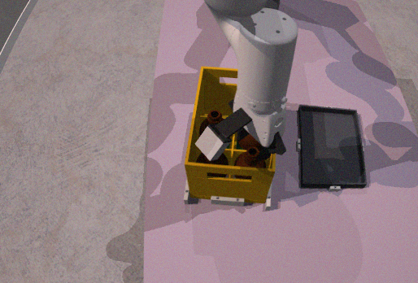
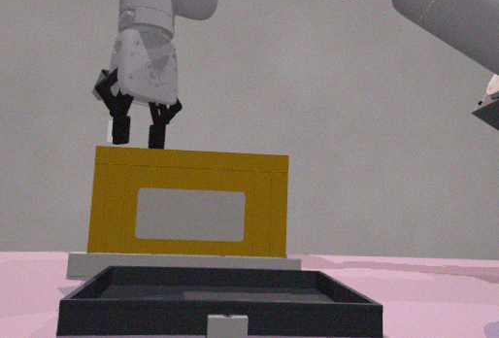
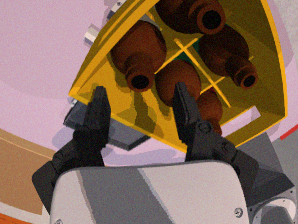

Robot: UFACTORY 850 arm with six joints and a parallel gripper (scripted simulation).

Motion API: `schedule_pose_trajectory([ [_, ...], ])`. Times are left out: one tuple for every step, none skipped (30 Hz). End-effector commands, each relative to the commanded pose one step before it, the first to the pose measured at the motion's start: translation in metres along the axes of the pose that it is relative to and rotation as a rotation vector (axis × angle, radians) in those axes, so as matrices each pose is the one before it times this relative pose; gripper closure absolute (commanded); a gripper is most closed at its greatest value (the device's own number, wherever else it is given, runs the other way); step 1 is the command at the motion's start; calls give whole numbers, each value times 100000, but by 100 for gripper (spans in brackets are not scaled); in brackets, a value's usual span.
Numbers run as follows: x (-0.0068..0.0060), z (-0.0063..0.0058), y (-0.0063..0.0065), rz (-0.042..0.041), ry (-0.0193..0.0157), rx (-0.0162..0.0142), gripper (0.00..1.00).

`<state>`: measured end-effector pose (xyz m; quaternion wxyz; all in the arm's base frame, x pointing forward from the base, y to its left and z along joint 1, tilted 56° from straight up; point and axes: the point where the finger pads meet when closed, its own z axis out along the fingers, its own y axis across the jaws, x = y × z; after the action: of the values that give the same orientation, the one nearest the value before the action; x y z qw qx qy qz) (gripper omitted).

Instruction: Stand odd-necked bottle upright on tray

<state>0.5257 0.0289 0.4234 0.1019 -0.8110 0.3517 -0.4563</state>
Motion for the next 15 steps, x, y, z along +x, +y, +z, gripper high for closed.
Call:
schedule_pose_trajectory([
  [37,-27,-40,25,64,83,35],
  [0,3,0,0,0,0,35],
  [0,6,0,0,0,0,35],
  [0,9,0,0,0,0,35],
  [0,13,0,0,0,0,35],
  [0,18,0,0,0,0,35],
  [0,23,0,0,0,0,35],
  [0,28,0,0,1,0,35],
  [0,34,0,0,0,0,35],
  [0,40,0,0,0,0,35],
  [0,46,0,0,0,0,35],
  [0,52,0,0,0,0,35],
  [0,58,0,0,-1,0,35],
  [0,0,0,0,0,0,35],
  [0,0,0,0,0,0,35],
])
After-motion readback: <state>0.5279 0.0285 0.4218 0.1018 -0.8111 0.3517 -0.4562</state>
